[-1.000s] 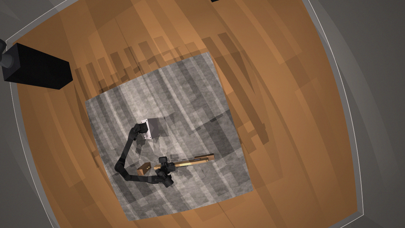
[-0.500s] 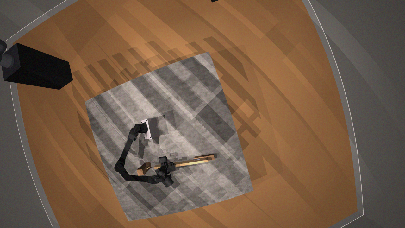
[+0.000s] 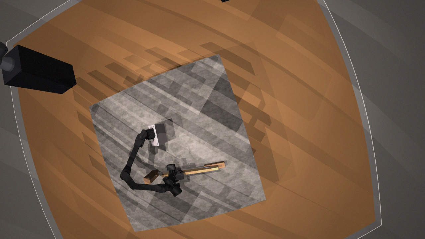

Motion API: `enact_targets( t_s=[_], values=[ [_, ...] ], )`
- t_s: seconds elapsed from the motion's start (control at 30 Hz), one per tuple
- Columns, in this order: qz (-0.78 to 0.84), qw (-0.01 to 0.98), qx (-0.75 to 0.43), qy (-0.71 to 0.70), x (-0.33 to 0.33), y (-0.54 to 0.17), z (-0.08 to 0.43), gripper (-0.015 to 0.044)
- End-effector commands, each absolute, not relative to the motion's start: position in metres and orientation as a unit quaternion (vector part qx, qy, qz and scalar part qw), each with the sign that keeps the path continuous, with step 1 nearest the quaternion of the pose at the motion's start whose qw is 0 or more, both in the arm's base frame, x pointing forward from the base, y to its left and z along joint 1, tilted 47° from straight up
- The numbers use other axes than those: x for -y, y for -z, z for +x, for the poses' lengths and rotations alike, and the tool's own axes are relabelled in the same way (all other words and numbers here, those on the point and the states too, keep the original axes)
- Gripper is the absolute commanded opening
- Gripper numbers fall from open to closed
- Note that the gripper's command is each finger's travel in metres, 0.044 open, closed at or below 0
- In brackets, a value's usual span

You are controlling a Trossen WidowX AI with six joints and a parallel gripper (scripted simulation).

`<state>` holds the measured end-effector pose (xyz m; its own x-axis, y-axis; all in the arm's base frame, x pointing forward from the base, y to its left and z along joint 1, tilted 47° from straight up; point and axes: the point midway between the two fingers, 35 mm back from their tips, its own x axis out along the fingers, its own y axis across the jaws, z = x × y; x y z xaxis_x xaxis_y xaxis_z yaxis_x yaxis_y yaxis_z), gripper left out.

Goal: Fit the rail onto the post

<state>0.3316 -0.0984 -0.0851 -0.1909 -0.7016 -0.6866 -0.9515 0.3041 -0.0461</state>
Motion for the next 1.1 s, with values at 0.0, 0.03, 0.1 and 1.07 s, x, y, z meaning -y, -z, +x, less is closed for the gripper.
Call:
enact_targets(
  t_s=[0.0,0.03,0.1,1.07],
  values=[
    [-0.556,0.312,-0.743,-0.203,0.0979,0.084,0.3323,0.0],
    [-0.556,0.312,-0.743,-0.203,0.0978,0.0841,0.3323,0.0],
    [-0.556,0.312,-0.743,-0.203,0.0976,0.0844,0.3324,0.0],
    [-0.556,0.312,-0.743,-0.203,0.0957,0.0832,0.3337,0.0]
  ],
)
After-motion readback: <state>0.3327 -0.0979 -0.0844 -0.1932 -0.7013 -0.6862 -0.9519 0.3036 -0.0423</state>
